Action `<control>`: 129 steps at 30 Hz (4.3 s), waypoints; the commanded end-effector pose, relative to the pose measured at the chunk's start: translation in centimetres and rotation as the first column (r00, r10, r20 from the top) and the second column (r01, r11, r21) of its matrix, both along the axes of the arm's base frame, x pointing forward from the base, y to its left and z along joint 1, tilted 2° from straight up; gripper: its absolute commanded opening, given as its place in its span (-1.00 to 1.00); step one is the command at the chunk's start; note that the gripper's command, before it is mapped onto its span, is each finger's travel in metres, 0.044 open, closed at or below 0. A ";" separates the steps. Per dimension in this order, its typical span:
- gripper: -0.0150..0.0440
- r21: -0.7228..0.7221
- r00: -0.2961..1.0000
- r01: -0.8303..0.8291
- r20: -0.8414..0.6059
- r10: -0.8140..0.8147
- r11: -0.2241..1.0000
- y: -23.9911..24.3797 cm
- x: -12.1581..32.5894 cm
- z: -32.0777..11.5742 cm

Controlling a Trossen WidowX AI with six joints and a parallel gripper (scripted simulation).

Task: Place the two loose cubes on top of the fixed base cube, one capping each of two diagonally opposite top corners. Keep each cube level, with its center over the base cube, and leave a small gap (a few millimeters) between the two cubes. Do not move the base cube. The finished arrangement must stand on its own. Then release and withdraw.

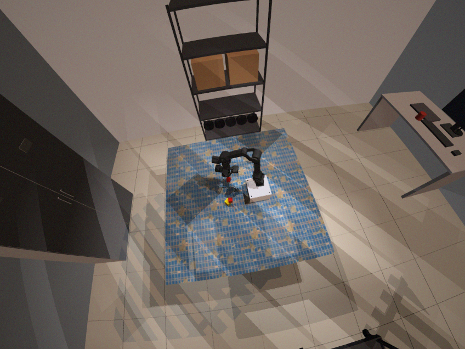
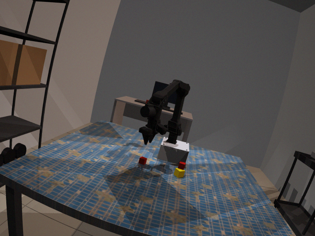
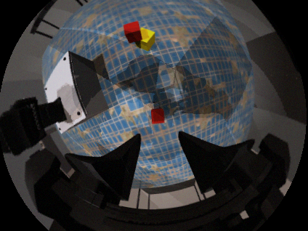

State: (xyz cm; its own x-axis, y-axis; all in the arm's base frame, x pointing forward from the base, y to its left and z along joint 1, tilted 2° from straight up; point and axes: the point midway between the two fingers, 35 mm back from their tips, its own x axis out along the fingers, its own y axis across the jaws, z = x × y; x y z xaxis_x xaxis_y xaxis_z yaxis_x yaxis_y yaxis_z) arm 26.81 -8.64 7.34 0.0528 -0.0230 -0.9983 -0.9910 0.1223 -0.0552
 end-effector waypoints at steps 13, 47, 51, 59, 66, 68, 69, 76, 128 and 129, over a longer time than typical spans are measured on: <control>0.41 0.001 0.999 -0.038 0.012 0.038 0.999 -0.4 0.5 -5.8; 0.32 0.001 0.999 -0.038 0.012 0.038 0.999 -0.5 0.8 -10.5; -0.04 0.001 0.999 -0.038 0.012 0.038 0.999 -0.5 0.8 -10.5; -0.14 0.005 0.998 -0.051 0.028 0.051 0.999 -0.4 1.0 -10.3; -0.14 0.008 0.997 -0.062 0.044 0.062 0.998 -0.3 1.2 -9.3; -0.14 0.008 0.997 -0.061 0.043 0.061 0.998 -0.3 1.2 -9.0; -0.14 0.008 0.997 -0.061 0.042 0.060 0.998 -0.3 1.2 -8.8; -0.14 0.007 0.998 -0.058 0.039 0.058 0.998 -0.3 1.3 -7.7; -0.14 0.001 0.999 -0.038 0.013 0.038 0.999 -0.3 0.2 0.5; -0.14 0.001 0.999 -0.035 0.013 0.035 0.999 -0.3 0.2 0.5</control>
State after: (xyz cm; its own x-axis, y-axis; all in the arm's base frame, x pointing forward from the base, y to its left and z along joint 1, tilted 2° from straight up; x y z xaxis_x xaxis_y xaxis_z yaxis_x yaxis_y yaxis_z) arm 26.88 -8.80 7.20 0.0582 -0.0104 -0.9983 -0.9950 0.0808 -0.0588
